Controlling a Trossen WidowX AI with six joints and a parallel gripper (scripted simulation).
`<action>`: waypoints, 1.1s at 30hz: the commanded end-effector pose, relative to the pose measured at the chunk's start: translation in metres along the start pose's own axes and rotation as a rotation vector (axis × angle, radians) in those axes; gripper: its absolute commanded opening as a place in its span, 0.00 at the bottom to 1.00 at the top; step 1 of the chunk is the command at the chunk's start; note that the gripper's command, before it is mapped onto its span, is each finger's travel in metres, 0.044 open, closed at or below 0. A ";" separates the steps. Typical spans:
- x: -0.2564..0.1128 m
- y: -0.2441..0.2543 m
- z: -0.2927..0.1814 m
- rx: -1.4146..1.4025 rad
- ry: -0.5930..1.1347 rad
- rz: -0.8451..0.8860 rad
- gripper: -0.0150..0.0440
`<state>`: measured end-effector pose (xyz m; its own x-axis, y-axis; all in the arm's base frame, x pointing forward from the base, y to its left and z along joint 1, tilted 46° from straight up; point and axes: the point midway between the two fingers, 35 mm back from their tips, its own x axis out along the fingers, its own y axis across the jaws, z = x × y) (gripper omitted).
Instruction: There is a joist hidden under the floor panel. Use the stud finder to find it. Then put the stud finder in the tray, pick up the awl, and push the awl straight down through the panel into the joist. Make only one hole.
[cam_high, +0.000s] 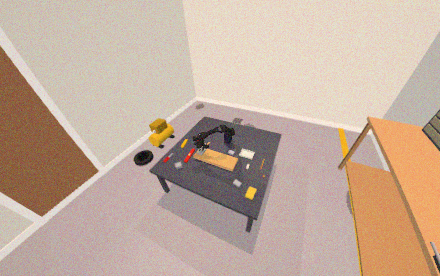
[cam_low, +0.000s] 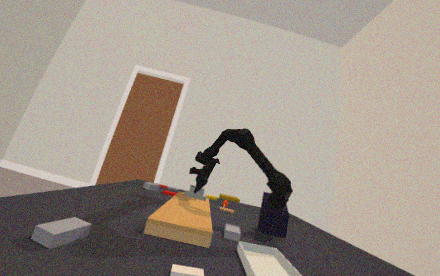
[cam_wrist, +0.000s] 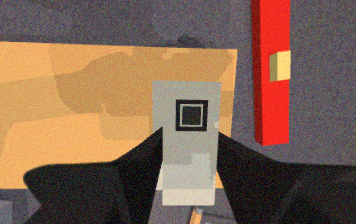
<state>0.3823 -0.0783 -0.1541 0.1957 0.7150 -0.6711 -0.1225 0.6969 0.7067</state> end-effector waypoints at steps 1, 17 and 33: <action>0.001 0.003 0.001 0.000 -0.008 0.000 0.25; 0.002 0.048 0.001 0.002 -0.007 0.003 0.25; 0.003 0.092 0.001 0.003 -0.007 0.006 0.25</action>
<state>0.3723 -0.0197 -0.0973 0.2028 0.7133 -0.6709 -0.1143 0.6977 0.7072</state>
